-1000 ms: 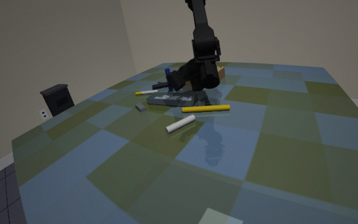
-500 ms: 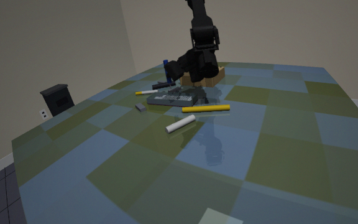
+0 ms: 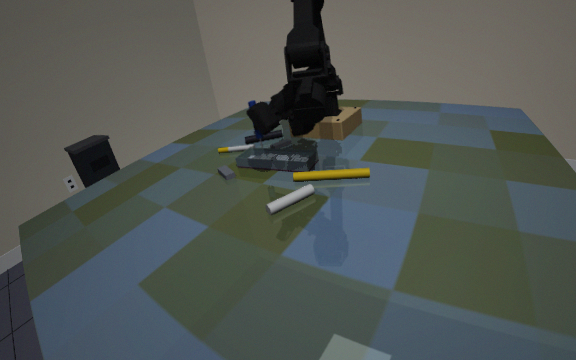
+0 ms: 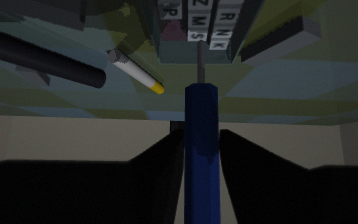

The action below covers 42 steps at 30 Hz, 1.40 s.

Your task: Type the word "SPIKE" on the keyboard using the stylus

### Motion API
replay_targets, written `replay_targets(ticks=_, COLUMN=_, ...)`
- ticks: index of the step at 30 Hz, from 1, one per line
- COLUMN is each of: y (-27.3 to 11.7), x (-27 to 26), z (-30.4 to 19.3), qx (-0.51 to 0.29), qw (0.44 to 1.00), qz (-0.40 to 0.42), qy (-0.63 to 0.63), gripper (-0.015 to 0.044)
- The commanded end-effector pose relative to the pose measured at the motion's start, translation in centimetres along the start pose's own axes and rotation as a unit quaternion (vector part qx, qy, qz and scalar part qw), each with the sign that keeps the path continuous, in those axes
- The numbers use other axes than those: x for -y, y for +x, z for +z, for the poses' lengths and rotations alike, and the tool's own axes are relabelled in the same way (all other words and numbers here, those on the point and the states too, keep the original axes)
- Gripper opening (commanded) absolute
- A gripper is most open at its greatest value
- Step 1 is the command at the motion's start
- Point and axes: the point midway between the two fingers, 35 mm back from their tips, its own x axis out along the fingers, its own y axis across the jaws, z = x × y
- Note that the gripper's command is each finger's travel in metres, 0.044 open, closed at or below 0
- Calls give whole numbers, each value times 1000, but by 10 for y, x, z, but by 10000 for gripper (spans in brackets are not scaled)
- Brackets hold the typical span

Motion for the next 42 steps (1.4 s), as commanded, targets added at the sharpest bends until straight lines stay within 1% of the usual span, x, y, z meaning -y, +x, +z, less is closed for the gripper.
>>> replay_targets(ticks=1, y=12, x=7, z=-12, qx=-3, qw=1000, qz=-2, qy=2, gripper=0)
replay_targets(ticks=10, y=39, x=19, z=-37, qx=-16, qw=1000, qz=1, qy=5, gripper=0)
replay_targets(ticks=21, y=50, x=18, z=-19, qx=-13, qw=1000, qz=1, qy=5, gripper=0)
replay_targets(ticks=24, y=52, x=19, z=-17, qx=-13, qw=1000, qz=1, qy=5, gripper=79)
replay_targets(ticks=42, y=57, x=19, z=-9, qx=-13, qw=1000, qz=1, qy=5, gripper=81)
